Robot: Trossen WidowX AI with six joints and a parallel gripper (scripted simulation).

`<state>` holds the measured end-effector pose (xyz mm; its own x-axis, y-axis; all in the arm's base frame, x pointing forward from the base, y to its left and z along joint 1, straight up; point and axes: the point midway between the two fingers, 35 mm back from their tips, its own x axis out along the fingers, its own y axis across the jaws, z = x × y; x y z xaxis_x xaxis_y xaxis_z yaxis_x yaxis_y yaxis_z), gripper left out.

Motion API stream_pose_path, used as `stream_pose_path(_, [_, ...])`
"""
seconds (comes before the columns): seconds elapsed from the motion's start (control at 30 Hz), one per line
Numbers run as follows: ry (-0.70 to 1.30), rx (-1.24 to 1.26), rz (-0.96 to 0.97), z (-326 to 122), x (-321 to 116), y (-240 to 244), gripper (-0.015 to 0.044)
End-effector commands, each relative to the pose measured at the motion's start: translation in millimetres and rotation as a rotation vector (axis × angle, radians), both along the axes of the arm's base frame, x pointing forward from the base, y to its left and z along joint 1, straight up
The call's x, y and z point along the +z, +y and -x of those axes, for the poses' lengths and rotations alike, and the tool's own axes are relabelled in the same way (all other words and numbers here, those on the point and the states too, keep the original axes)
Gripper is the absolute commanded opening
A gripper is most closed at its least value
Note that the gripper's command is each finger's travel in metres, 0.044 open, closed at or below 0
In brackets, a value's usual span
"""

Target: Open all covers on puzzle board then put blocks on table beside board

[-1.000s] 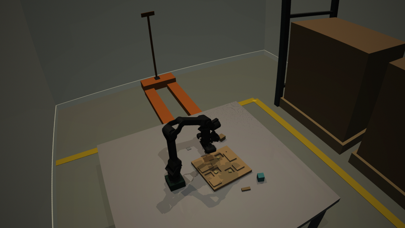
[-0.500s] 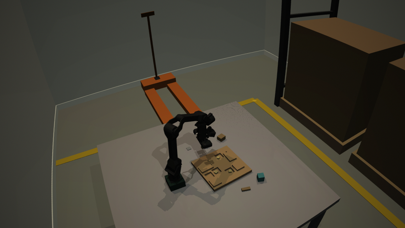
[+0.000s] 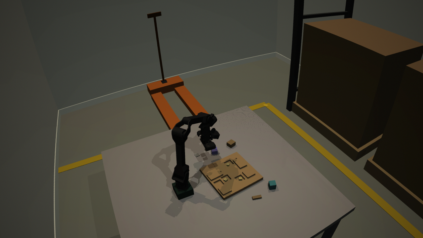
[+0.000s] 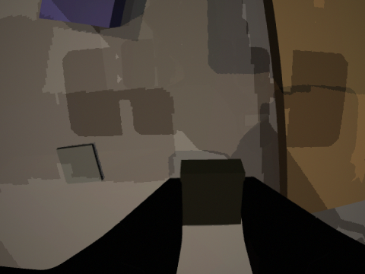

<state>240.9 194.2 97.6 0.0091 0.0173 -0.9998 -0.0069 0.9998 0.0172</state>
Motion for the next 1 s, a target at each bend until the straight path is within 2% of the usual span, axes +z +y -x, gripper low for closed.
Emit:
stream_pose_path(0.0, [-0.009, -0.004, -0.004, 4.0, 2.7, 16.0, 0.008])
stream_pose_path(0.97, [-0.009, -0.004, -0.005, 3.7, -34.5, 27.7, 0.008])
